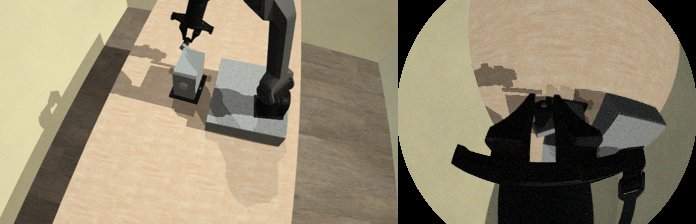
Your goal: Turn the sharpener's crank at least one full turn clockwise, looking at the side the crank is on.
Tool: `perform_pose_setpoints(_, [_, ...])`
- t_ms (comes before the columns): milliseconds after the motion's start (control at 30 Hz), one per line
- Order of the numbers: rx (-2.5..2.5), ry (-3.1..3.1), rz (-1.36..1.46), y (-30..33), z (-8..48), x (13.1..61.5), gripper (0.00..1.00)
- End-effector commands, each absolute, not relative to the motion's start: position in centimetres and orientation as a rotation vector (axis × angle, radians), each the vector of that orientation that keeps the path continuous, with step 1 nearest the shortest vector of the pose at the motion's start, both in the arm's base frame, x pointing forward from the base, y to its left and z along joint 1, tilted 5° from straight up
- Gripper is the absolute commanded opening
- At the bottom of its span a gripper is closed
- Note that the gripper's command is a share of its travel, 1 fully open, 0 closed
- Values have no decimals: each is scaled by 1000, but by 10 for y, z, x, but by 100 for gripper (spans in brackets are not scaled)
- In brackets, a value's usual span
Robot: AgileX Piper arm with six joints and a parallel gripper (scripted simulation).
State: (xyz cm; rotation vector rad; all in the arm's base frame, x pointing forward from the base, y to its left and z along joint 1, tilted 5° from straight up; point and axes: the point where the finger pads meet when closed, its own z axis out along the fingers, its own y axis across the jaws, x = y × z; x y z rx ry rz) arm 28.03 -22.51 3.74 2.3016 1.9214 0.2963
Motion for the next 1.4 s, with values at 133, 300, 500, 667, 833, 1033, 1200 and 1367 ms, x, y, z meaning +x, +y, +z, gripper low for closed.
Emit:
perform_pose_setpoints(133, [2301,1921,296,-226,33,284,20])
perform_pose_setpoints(300, [2301,1922,296,-226,28,286,20])
perform_pose_setpoints(500, [2302,1923,296,-225,21,288,20])
perform_pose_setpoints(667, [2303,1924,296,-225,17,289,20])
perform_pose_setpoints(833, [2303,1924,296,-225,11,290,20])
perform_pose_setpoints(1033, [2303,1924,296,-224,5,290,20])
perform_pose_setpoints(1200, [2304,1924,297,-224,1,290,20])
perform_pose_setpoints(1367, [2304,1923,297,-223,-5,289,20])
